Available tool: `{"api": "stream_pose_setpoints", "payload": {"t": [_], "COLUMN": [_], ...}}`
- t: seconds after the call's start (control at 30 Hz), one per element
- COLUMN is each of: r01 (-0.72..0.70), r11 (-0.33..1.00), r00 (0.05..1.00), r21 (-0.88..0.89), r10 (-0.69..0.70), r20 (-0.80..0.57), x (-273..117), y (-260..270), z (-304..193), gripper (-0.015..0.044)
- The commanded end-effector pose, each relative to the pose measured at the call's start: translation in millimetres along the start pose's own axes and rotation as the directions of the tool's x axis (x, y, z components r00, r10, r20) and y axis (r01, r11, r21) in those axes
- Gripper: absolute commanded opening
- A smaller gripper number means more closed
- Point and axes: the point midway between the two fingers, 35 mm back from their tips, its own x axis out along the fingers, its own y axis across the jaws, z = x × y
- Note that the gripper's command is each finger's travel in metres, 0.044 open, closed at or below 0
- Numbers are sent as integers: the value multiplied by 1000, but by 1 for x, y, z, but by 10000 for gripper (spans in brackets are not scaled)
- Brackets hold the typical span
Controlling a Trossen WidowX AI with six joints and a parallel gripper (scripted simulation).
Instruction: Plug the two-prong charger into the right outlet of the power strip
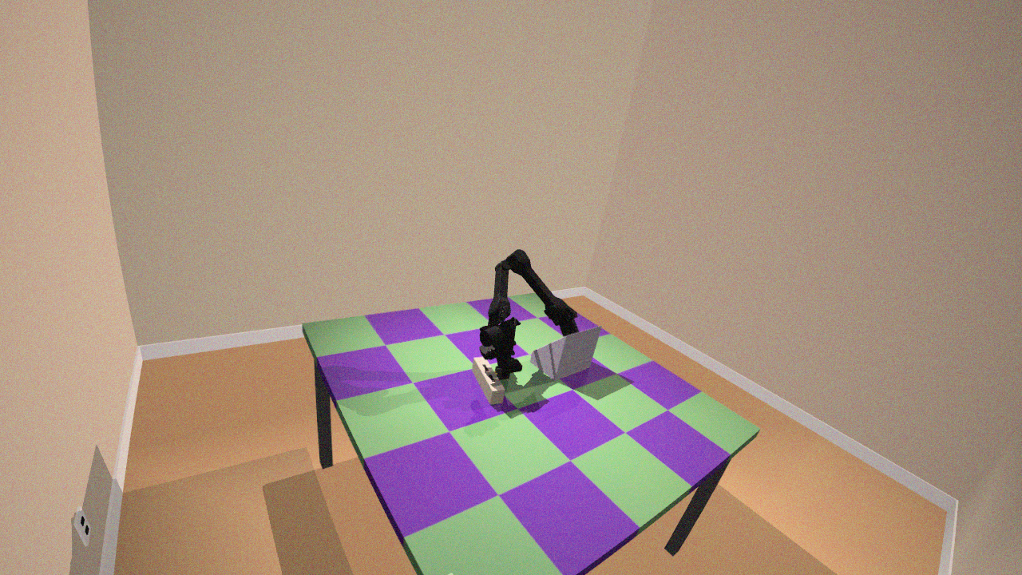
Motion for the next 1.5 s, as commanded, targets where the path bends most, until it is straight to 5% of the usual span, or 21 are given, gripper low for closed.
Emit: {"api": "stream_pose_setpoints", "payload": {"t": [0.0, 1.47], "r01": [6, 6], "r11": [1000, 1000], "r00": [1000, 1000], "r21": [-6, -5], "r10": [-6, -6], "r20": [1, 2], "x": [0, -1], "y": [-1, -1], "z": [2, 13], "gripper": [0, 0]}}
